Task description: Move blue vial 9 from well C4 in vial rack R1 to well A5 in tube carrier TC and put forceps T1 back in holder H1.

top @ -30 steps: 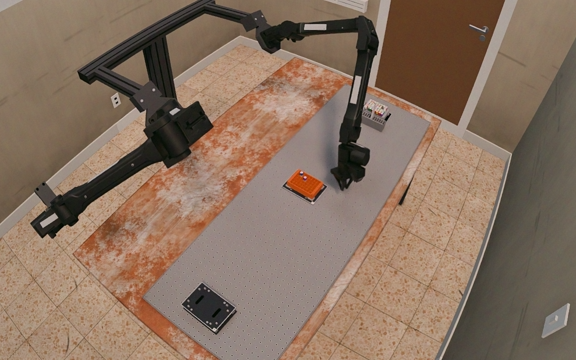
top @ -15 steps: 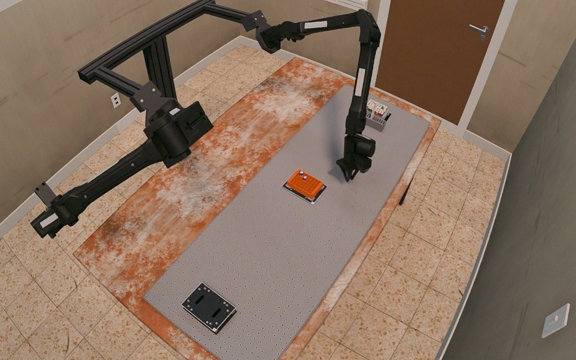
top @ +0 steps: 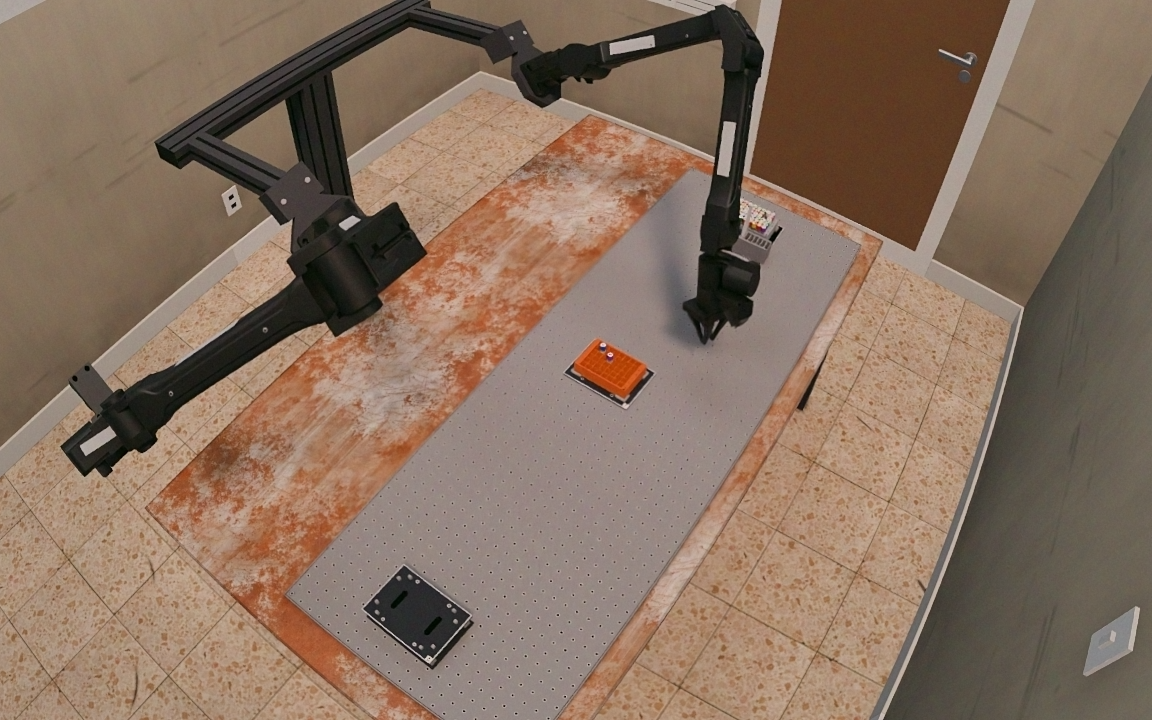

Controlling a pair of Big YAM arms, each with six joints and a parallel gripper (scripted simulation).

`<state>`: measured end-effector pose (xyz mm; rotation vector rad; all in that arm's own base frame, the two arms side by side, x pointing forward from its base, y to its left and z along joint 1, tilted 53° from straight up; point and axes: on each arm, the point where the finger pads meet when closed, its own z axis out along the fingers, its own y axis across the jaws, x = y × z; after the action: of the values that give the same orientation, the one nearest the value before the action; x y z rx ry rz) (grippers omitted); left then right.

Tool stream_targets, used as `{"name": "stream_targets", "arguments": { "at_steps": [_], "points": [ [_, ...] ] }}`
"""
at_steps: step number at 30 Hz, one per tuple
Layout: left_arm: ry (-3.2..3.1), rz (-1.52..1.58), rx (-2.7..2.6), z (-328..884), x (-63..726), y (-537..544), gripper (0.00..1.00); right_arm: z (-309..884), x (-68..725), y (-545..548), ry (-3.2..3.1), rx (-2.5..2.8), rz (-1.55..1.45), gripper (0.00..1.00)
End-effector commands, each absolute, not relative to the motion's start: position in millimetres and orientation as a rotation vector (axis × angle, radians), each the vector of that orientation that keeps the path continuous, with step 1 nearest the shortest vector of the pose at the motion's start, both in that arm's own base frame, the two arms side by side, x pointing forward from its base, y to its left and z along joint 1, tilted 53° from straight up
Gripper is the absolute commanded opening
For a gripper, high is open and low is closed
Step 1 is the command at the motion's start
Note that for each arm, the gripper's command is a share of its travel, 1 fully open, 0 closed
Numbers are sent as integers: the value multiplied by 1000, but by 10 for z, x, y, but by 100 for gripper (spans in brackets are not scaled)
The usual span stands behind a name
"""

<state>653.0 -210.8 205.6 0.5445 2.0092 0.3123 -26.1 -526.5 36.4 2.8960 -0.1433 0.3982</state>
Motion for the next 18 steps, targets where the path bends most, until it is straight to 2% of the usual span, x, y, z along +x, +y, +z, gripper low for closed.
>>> {"name": "stream_targets", "arguments": {
  "at_steps": [1, 6, 18],
  "points": [
    [2028, 315, 475, 2235, 6456, -1888, 24, 438, -302, -5334, -146, 2877, 392, 100],
    [2017, 288, 513, 2250, 6342, -2004, 24, 438, -302, -5334, -146, 2877, 392, 100],
    [2055, 306, 434, 2308, 6182, -1377, 24, 438, -302, -5334, -146, 2877, 392, 100]
  ]
}}
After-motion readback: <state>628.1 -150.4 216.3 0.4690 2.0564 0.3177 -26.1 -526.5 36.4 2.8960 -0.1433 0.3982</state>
